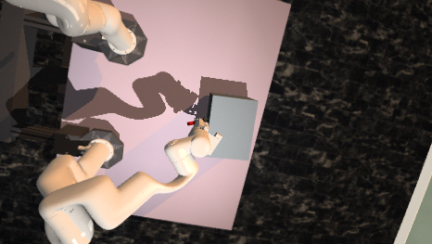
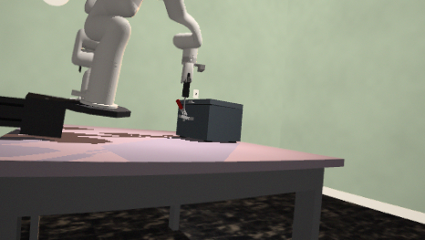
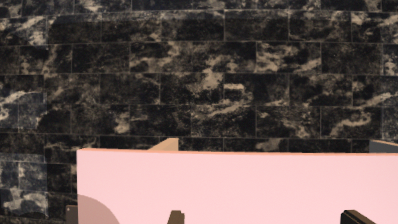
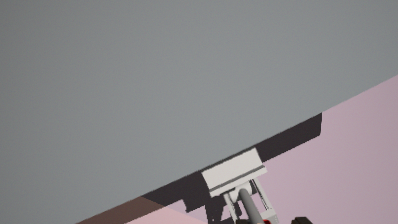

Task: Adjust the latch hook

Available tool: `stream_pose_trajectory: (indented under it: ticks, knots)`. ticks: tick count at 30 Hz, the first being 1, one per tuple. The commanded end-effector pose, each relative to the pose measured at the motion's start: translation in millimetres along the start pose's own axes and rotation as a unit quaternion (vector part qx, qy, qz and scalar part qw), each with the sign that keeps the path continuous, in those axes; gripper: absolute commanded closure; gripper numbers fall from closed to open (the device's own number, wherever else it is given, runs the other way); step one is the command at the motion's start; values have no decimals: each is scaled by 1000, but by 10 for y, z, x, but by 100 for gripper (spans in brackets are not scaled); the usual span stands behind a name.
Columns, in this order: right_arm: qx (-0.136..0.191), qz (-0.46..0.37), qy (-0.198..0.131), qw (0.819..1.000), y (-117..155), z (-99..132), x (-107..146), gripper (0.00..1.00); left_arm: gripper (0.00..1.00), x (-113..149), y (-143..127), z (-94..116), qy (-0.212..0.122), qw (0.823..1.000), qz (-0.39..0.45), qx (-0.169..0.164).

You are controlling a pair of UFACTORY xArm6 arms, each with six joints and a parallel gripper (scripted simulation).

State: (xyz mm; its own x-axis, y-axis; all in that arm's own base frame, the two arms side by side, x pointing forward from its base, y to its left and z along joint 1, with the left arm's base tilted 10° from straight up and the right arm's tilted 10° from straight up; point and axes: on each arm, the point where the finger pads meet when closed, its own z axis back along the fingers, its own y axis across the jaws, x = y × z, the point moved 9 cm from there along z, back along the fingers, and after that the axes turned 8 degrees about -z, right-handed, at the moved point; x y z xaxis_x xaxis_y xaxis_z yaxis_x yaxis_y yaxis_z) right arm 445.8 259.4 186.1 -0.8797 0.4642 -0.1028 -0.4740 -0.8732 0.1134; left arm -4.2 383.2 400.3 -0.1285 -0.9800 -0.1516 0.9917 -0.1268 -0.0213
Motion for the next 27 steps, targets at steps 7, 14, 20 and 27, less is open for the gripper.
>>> stream_pose_trajectory:
  ticks: [7, 14, 20, 27]
  knots:
    - [0, -189, 8, 982, -14, 18, 9, 76, 0, -6, -1, 17, 2, 1000, 0, 0]
    - [-1, -324, 8, 946, -14, 17, 9, 76, 0, -6, -1, 17, 2, 1000, 0, 0]
    - [-2, -397, 7, 918, -14, 17, 9, 76, 0, -6, -1, 17, 2, 1000, 0, 0]
    - [-3, -514, 7, 858, -14, 16, 9, 76, 0, -6, -1, 17, 2, 1000, 0, 0]
